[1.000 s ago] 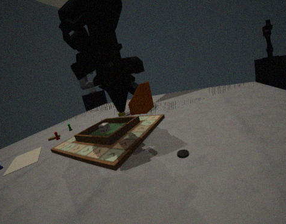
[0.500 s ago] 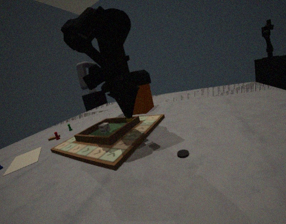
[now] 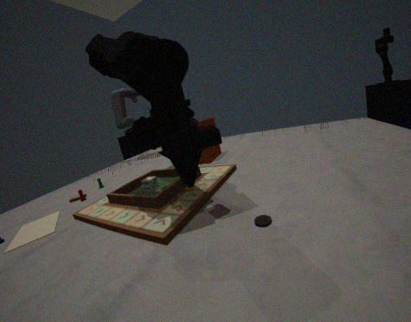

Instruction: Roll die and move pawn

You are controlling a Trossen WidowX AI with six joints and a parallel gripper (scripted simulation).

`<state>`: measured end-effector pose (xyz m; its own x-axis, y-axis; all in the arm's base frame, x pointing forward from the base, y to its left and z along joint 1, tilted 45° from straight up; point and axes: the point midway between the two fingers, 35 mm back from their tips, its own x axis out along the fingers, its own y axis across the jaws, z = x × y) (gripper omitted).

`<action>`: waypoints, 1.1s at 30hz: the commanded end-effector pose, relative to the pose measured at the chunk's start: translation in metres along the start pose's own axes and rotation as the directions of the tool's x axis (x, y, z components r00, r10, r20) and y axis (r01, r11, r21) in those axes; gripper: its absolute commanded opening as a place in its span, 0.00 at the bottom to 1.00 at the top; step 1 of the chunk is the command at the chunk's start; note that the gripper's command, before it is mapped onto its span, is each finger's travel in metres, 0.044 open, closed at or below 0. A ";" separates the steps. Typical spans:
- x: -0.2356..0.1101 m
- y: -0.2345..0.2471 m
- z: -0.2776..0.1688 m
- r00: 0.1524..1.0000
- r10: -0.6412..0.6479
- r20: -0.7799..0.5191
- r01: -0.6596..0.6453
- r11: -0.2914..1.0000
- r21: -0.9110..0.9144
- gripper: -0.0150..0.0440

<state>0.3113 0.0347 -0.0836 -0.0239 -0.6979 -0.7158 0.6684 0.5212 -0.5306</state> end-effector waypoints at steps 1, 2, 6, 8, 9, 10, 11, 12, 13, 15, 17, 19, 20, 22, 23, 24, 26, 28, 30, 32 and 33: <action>0.007 -0.001 0.000 1.000 -0.004 0.003 0.004 1.000 -0.004 0.25; 0.008 -0.001 0.000 1.000 -0.005 0.003 0.005 1.000 -0.004 0.25; 0.008 -0.001 0.000 1.000 -0.003 -0.001 0.003 1.000 0.000 0.30; 0.008 -0.001 0.000 1.000 -0.003 -0.001 0.003 1.000 0.000 0.39; 0.008 -0.001 0.000 1.000 -0.003 -0.001 0.003 1.000 0.000 0.43; 0.008 -0.001 0.000 1.000 -0.003 -0.001 0.003 1.000 0.000 0.48; 0.008 -0.001 0.000 1.000 -0.003 -0.001 0.003 1.000 0.000 0.52; 0.008 -0.001 0.000 1.000 -0.003 -0.001 0.003 1.000 0.000 0.57; 0.008 -0.001 0.000 1.000 -0.003 -0.001 0.003 1.000 0.000 0.61; 0.006 -0.001 0.000 1.000 -0.003 -0.001 0.003 1.000 0.000 0.70; -0.016 0.001 0.000 1.000 -0.002 0.000 0.002 1.000 -0.002 0.79; -0.038 0.000 0.000 1.000 -0.003 0.001 0.003 1.000 -0.004 0.88; -0.041 0.000 0.000 1.000 -0.003 0.002 0.003 1.000 -0.004 0.92; -0.041 0.000 0.000 1.000 -0.003 0.002 0.003 1.000 -0.004 1.00; -0.041 0.000 0.000 1.000 -0.003 0.002 0.003 1.000 -0.004 1.00; -0.041 0.000 0.000 1.000 -0.003 0.002 0.003 1.000 -0.004 1.00; -0.048 -0.007 -0.002 1.000 -0.002 0.001 0.002 0.999 -0.036 1.00; -0.067 -0.028 -0.008 1.000 0.000 -0.002 0.000 0.992 -0.126 1.00; -0.084 -0.052 -0.014 1.000 0.000 -0.004 -0.001 0.975 -0.223 1.00; -0.098 -0.078 -0.021 1.000 -0.001 -0.005 -0.001 0.948 -0.317 1.00; -0.105 -0.091 -0.025 1.000 -0.001 -0.006 -0.001 0.932 -0.363 1.00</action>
<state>0.2617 0.0713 0.0027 -0.0313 -0.6995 -0.7140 0.4616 0.6234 -0.6311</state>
